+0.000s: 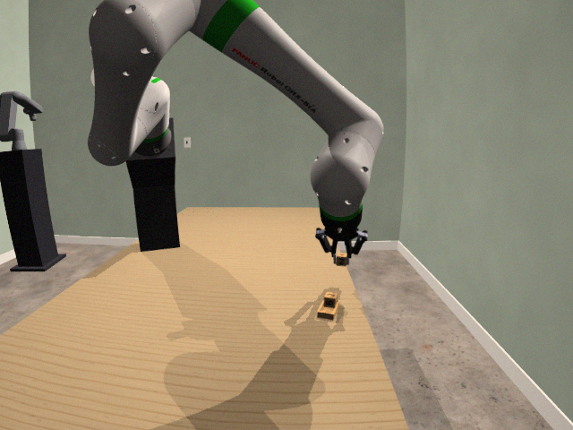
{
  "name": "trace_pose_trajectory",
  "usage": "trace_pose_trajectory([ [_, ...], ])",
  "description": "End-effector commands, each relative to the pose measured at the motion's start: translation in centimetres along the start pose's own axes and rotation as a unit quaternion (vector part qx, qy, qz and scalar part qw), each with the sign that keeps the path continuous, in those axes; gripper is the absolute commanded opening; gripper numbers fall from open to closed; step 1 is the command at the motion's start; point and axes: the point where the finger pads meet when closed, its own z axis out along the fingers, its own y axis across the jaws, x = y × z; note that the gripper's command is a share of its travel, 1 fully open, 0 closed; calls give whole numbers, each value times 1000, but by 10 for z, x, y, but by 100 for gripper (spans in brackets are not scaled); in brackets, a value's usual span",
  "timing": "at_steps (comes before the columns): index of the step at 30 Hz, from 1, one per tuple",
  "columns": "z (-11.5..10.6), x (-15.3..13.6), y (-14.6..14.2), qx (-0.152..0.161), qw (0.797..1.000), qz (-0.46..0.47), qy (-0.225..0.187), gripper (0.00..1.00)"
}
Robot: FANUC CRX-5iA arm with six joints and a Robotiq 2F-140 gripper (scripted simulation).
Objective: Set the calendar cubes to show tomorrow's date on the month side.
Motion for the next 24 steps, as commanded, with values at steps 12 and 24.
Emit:
trace_pose_trajectory([
  [12, 4, 4, 0, 0, 1000, 0, 0, 24],
  [24, 13, 13, 0, 0, 1000, 0, 0, 24],
])
